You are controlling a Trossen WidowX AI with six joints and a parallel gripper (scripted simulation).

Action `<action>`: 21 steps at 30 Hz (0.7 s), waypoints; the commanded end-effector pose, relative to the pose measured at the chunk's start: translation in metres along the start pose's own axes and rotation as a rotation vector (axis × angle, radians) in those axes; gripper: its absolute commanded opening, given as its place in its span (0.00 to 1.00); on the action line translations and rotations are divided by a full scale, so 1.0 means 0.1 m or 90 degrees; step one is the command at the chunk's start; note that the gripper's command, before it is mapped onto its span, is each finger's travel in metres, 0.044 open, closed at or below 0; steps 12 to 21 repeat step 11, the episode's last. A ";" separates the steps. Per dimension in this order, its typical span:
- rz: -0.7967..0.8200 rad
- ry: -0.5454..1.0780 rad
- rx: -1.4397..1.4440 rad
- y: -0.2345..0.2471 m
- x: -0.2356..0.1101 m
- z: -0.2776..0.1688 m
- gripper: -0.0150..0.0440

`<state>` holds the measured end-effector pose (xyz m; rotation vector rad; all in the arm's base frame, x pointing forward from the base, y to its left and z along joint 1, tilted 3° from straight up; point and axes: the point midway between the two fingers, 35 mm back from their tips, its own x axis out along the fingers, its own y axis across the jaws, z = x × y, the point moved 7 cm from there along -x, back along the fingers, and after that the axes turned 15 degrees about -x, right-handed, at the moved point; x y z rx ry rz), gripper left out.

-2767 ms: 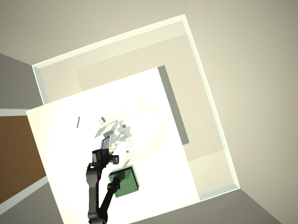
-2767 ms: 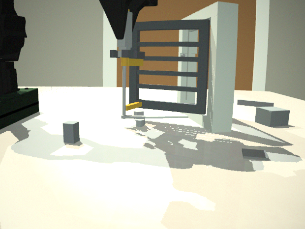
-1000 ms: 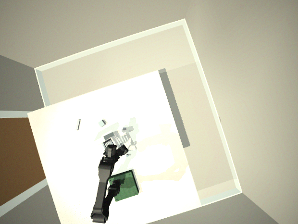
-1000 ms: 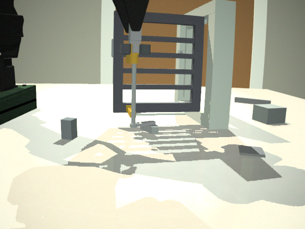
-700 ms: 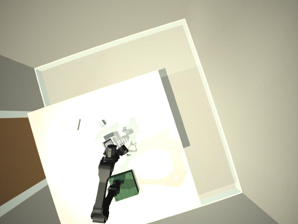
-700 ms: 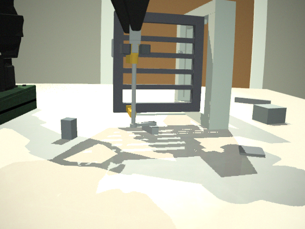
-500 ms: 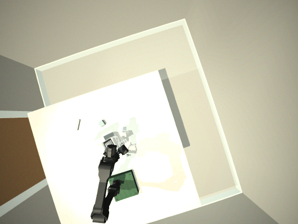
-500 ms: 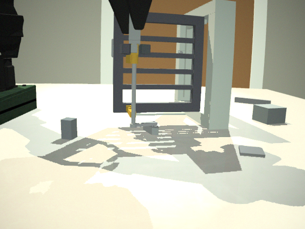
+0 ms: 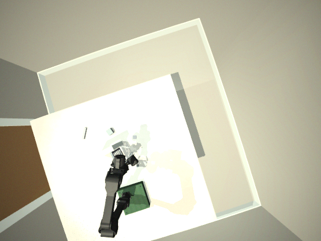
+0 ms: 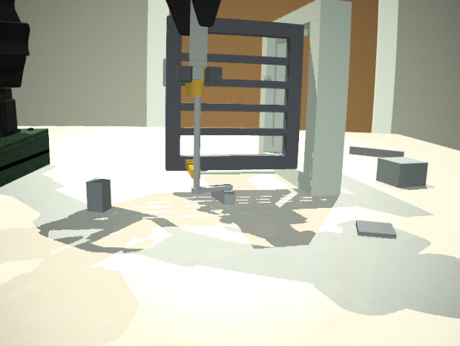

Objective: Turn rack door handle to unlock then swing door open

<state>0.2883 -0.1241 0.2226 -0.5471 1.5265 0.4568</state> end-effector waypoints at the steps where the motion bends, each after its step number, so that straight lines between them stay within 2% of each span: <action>1: -0.002 -0.004 -0.002 -0.01 -0.06 0.01 0.73; 21: -0.002 -0.004 -0.002 -0.01 -0.17 0.01 0.73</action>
